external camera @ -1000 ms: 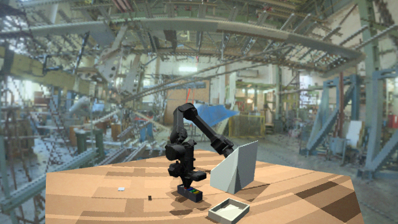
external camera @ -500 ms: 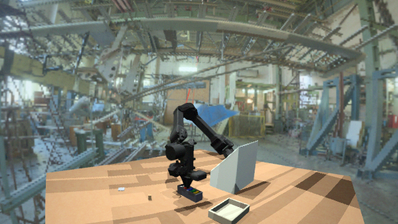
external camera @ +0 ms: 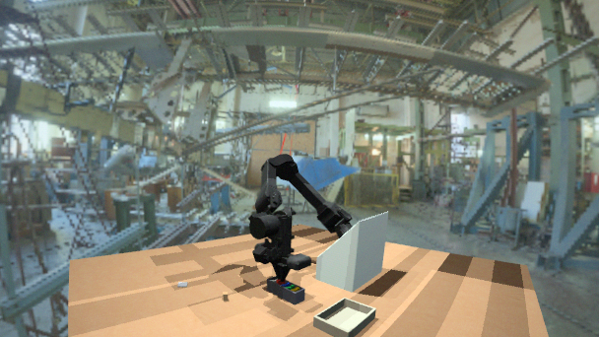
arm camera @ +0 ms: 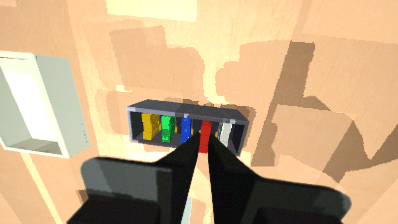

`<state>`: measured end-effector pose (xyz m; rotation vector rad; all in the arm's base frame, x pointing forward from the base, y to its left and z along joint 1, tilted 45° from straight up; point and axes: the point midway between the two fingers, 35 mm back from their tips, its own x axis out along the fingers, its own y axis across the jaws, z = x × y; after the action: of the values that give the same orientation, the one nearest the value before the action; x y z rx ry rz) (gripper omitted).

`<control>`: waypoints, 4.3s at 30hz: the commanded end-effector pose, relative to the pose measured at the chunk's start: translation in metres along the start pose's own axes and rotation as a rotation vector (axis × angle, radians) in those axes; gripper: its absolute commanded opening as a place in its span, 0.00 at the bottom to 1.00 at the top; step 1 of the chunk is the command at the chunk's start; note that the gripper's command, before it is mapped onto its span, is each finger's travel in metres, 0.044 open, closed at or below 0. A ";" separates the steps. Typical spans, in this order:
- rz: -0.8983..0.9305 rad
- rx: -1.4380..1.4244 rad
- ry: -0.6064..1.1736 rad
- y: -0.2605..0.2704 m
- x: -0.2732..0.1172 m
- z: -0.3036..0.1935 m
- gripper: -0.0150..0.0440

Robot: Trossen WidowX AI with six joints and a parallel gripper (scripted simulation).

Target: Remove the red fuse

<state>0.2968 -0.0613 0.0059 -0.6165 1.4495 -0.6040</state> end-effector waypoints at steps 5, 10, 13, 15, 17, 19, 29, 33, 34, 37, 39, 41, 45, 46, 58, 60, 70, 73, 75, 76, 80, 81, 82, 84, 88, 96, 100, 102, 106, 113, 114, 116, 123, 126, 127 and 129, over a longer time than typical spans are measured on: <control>0.002 0.002 -0.004 0.001 -0.005 0.001 0.25; 0.002 0.002 -0.004 0.001 -0.008 0.001 0.25; 0.002 0.002 -0.004 0.001 -0.009 0.001 0.25; 0.002 0.002 -0.005 0.001 -0.010 0.001 0.25; 0.002 0.001 -0.005 0.001 -0.011 0.001 0.25; 0.002 0.001 -0.005 0.001 -0.012 0.001 0.25; 0.001 0.001 -0.005 0.001 -0.017 0.001 0.25; 0.001 0.001 -0.005 0.001 -0.019 0.001 0.25; 0.001 0.001 -0.005 0.001 -0.019 0.001 0.25; 0.001 0.000 -0.005 0.001 -0.021 0.001 0.25; 0.001 0.000 -0.005 0.001 -0.022 0.001 0.25; 0.000 0.000 -0.005 0.001 -0.023 0.001 0.25; 0.000 0.000 -0.005 0.001 -0.025 0.001 0.25; 0.000 0.000 -0.005 0.001 -0.025 0.001 0.25; -0.001 -0.001 -0.005 0.001 -0.032 0.001 0.25; 0.000 -0.001 -0.005 0.001 -0.035 0.001 0.25; 0.000 -0.001 -0.005 0.001 -0.051 0.001 0.25; 0.000 -0.001 -0.005 0.001 -0.052 0.001 0.25; 0.002 -0.001 -0.006 0.004 -0.052 0.002 0.25; 0.004 -0.001 -0.006 0.008 -0.053 0.003 0.25; 0.012 -0.002 -0.008 0.029 -0.056 0.010 0.25; 0.014 -0.003 -0.009 0.034 -0.056 0.011 0.25; 0.016 -0.003 -0.009 0.040 -0.057 0.013 0.25; 0.019 -0.003 -0.010 0.051 -0.058 0.015 0.25; 0.024 -0.004 -0.011 0.073 -0.060 0.019 0.25; 0.030 -0.004 -0.011 0.118 -0.062 0.020 0.25; 0.031 -0.004 -0.010 0.141 -0.063 0.019 0.25; 0.030 -0.004 -0.010 0.153 -0.062 0.018 0.25; 0.028 -0.003 -0.009 0.176 -0.062 0.013 0.25; 0.021 0.000 -0.008 0.216 -0.059 0.002 0.25; 0.020 0.001 -0.008 0.221 -0.058 0.000 0.25; 0.017 0.002 -0.008 0.231 -0.056 -0.003 0.25; 0.016 0.002 -0.008 0.235 -0.052 -0.005 0.25; 0.016 0.003 -0.008 0.235 -0.047 -0.004 0.25; 0.016 0.003 -0.008 0.235 -0.045 -0.004 0.25; 0.016 0.003 -0.008 0.235 -0.042 -0.004 0.25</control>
<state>0.2930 0.1383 -0.1270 -0.5972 1.4431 -0.5914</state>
